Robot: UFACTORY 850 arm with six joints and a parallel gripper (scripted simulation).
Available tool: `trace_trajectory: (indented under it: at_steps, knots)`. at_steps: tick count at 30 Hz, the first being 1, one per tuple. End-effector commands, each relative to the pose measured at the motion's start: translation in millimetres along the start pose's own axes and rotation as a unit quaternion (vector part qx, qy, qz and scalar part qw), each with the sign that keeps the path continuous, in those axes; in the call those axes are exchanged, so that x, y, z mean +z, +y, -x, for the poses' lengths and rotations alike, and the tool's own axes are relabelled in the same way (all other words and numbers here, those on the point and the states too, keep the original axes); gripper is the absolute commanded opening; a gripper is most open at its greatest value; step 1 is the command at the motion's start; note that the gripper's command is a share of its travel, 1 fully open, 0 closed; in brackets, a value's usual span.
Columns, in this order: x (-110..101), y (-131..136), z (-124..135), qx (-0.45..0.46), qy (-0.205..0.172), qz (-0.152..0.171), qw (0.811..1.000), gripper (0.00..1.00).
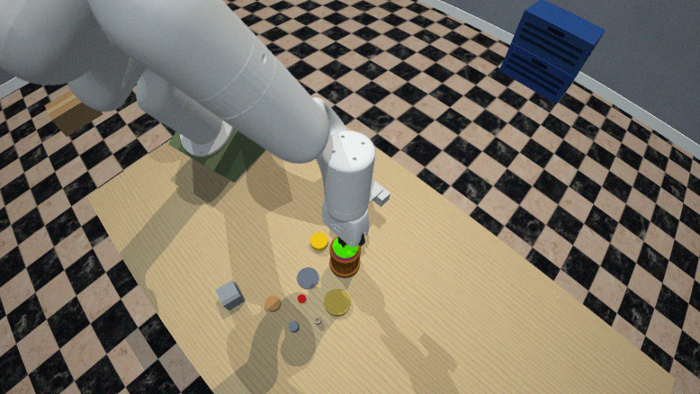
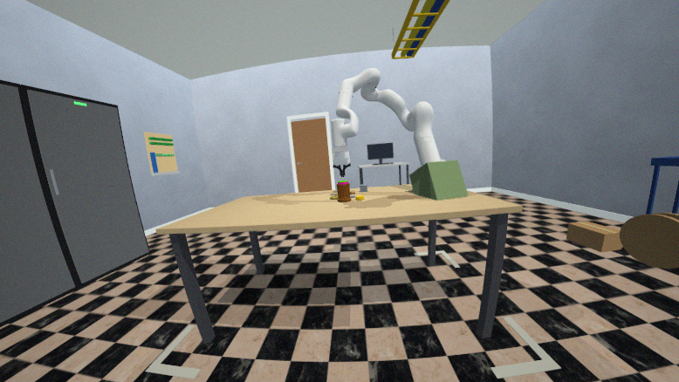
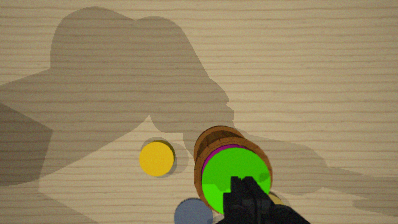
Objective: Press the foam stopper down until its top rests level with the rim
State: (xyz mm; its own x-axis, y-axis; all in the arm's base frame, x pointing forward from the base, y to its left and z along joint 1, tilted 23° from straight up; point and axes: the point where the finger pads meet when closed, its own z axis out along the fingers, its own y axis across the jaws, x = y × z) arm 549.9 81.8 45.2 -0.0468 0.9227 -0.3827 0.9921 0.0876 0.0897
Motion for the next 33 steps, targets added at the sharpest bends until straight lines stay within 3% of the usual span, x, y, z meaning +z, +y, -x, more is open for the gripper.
trace_trajectory:
  at_steps: [1, 22, 33]
  knots:
    - [-1, 1, 0, 0.0, 0.0, 0.001, 1.0, 0.0]
    - [-2, 3, 0, 0.0, 0.0, -0.001, 1.0, 0.0]
    - [23, 3, 0, 0.0, 0.0, -0.001, 1.0, 0.0]
